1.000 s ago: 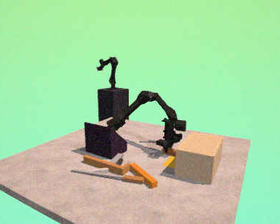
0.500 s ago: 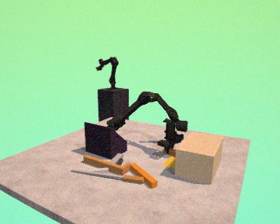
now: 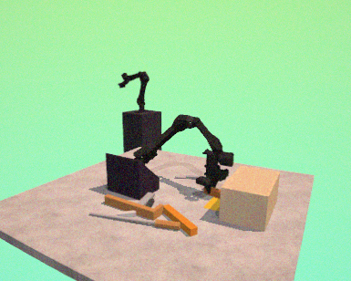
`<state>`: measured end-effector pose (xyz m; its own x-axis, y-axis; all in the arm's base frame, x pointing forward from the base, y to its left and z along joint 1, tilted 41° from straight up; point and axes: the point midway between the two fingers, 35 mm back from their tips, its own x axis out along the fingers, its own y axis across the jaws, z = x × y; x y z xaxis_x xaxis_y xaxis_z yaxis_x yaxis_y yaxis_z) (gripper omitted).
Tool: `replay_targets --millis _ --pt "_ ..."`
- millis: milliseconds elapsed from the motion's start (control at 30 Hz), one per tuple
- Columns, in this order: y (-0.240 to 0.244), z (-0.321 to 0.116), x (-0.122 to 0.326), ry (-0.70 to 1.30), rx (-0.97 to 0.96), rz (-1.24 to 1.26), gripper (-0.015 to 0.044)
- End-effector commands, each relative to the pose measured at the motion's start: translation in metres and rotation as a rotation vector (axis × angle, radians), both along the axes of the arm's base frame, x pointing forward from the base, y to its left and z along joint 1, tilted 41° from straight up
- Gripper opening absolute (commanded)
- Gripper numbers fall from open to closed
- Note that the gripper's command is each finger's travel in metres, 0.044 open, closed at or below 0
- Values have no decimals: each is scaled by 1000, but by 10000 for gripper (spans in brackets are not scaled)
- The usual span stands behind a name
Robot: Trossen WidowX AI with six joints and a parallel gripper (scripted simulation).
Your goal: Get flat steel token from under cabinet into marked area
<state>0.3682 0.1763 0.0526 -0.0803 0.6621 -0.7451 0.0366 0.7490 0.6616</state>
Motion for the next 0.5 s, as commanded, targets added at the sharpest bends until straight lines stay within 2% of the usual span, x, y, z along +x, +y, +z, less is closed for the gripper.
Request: replay_targets --millis 0,467 --pt "-6 -7 0 -1 -7 -1 0" --pt "-13 -12 0 -1 -8 -1 0"
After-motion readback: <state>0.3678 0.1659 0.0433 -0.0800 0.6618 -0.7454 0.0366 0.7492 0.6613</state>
